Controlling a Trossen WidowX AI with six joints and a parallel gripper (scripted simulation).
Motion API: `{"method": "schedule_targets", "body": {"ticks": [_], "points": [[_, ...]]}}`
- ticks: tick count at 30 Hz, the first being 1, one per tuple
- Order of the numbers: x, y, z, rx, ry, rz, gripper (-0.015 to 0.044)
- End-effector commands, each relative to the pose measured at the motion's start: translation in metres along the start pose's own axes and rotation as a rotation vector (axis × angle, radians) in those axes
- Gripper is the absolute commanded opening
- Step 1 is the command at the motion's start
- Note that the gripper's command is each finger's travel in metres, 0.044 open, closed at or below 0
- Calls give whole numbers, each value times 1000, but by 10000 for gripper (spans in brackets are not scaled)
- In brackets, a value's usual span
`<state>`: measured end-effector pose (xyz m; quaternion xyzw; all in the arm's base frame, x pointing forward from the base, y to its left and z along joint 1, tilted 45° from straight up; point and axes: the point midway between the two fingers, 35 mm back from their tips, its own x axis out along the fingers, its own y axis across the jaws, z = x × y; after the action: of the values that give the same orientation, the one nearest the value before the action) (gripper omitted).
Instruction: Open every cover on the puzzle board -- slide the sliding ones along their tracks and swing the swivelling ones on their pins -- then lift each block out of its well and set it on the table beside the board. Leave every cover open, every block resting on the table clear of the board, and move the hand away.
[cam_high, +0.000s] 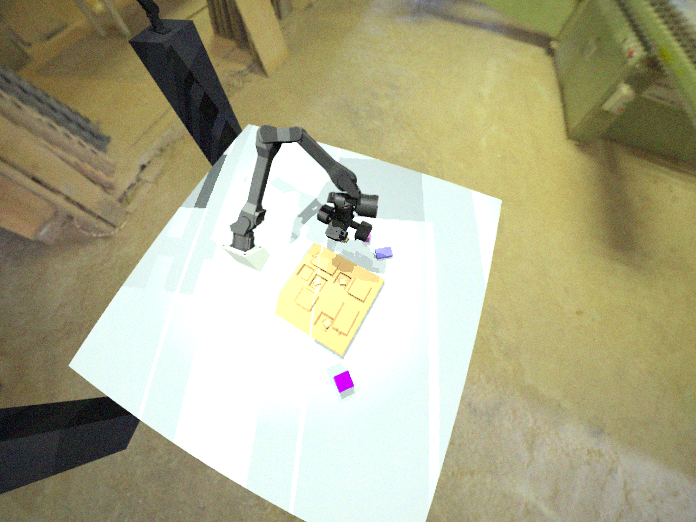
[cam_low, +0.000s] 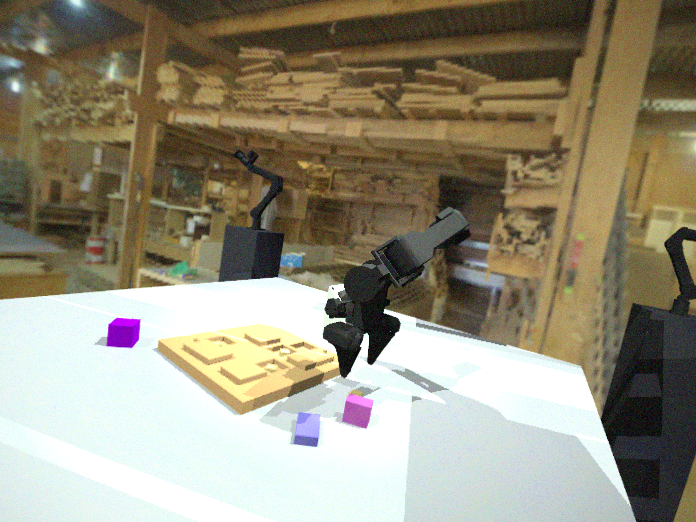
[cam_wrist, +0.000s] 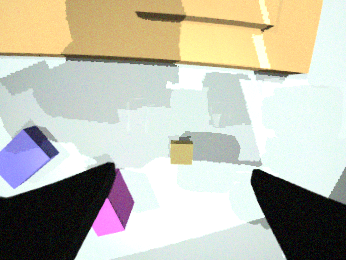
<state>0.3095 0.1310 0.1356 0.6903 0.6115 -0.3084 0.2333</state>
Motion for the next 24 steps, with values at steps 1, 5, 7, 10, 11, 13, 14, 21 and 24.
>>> {"method": "schedule_targets", "body": {"ticks": [1, 5, 7, 10, 11, 13, 14, 21, 24], "points": [[-18, 0, -3, -12, 7, 8, 440], [-28, -2, -3, -10, 8, 7, 440], [-29, -2, -3, -10, 8, 7, 440], [-29, -1, 1, 2, 6, 7, 387], [-29, 1, 5, 16, 4, 8, 361], [-28, 4, 16, 53, -1, 10, 309], [-28, 6, 22, 71, -3, 10, 282], [-28, 11, 61, 209, -19, 10, 99], [-28, 12, 78, 271, -24, 8, 20]]}}
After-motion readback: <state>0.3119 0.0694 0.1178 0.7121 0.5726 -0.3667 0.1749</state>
